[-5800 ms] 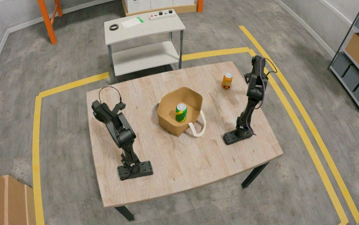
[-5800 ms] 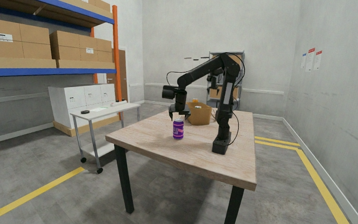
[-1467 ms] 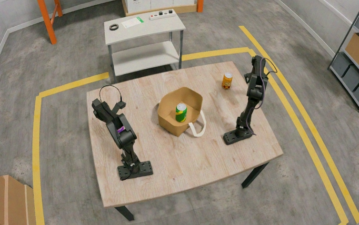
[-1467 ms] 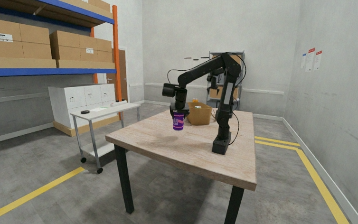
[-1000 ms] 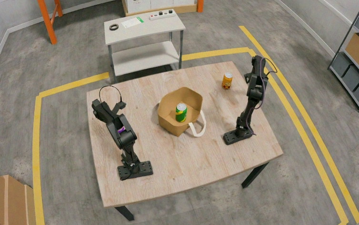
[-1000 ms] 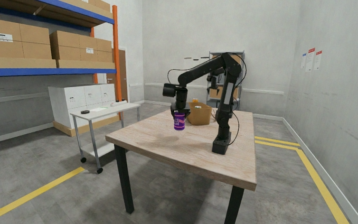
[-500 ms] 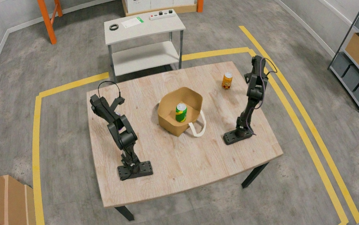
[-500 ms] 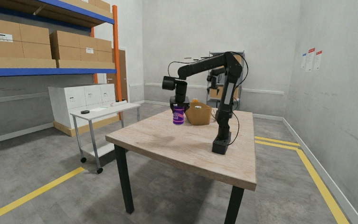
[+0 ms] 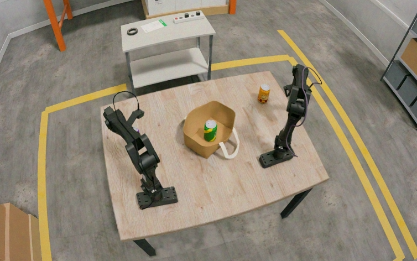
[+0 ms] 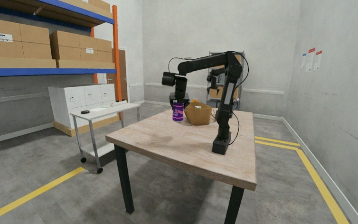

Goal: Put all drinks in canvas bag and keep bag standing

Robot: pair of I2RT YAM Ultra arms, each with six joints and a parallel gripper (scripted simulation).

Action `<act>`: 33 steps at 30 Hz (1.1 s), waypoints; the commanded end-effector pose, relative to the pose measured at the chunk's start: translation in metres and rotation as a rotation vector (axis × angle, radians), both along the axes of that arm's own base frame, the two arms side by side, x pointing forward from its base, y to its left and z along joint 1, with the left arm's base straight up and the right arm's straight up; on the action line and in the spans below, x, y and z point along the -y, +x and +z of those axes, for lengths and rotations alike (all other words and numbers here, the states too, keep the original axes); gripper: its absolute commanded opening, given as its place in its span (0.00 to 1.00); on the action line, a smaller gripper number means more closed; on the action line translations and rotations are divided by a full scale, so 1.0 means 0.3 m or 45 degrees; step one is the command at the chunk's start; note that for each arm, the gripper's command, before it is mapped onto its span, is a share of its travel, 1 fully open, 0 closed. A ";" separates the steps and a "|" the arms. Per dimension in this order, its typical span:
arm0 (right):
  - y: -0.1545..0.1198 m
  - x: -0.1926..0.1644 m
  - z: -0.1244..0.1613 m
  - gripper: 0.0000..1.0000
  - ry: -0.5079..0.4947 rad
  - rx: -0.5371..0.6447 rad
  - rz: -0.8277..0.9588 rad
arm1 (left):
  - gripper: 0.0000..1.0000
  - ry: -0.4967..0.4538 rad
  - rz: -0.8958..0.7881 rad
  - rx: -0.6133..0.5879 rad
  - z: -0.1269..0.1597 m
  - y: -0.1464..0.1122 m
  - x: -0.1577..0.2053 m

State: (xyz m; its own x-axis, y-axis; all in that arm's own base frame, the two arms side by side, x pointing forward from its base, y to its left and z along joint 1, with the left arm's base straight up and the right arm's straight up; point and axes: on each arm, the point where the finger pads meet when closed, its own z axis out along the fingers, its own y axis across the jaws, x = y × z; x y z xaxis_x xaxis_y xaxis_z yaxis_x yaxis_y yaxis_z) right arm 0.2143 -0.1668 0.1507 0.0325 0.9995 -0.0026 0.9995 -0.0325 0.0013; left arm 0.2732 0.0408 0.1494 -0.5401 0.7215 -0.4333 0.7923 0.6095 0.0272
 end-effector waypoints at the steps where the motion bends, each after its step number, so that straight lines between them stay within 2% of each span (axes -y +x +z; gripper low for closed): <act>1: 0.011 0.023 0.012 1.00 -0.020 -0.001 -0.010 | 0.70 -0.028 -0.011 0.101 0.040 0.008 0.023; 7: 0.011 0.023 0.012 1.00 -0.020 -0.001 -0.010 | 0.70 -0.016 -0.008 0.129 0.064 0.021 0.016; 13: 0.011 0.023 0.012 1.00 -0.020 -0.001 -0.010 | 0.70 -0.028 -0.008 0.102 0.035 -0.001 0.024; 17: 0.011 0.023 0.012 1.00 -0.020 -0.001 -0.010 | 0.70 -0.005 -0.005 0.155 0.091 0.033 0.013; 19: 0.011 0.023 0.012 1.00 -0.020 -0.001 -0.010 | 0.70 -0.034 -0.002 0.090 0.105 -0.004 0.031; 24: 0.011 0.023 0.012 1.00 -0.020 -0.001 -0.010 | 0.70 -0.027 -0.007 0.104 0.156 0.006 0.031; 25: 0.011 0.023 0.012 1.00 -0.020 -0.001 -0.010 | 0.70 -0.041 -0.007 0.070 0.141 0.014 0.028; 26: 0.011 0.023 0.012 1.00 -0.020 -0.001 -0.010 | 0.70 -0.026 -0.008 0.105 0.145 0.033 0.019; 28: 0.011 0.023 0.012 1.00 -0.020 -0.001 -0.010 | 0.70 -0.026 -0.008 0.105 0.145 0.033 0.019; 29: 0.011 0.023 0.012 1.00 -0.020 -0.001 -0.010 | 0.70 -0.052 -0.002 0.042 0.139 0.015 0.023; 33: 0.011 0.023 0.012 1.00 -0.020 -0.001 -0.010 | 0.70 -0.037 -0.010 0.070 0.195 0.005 0.030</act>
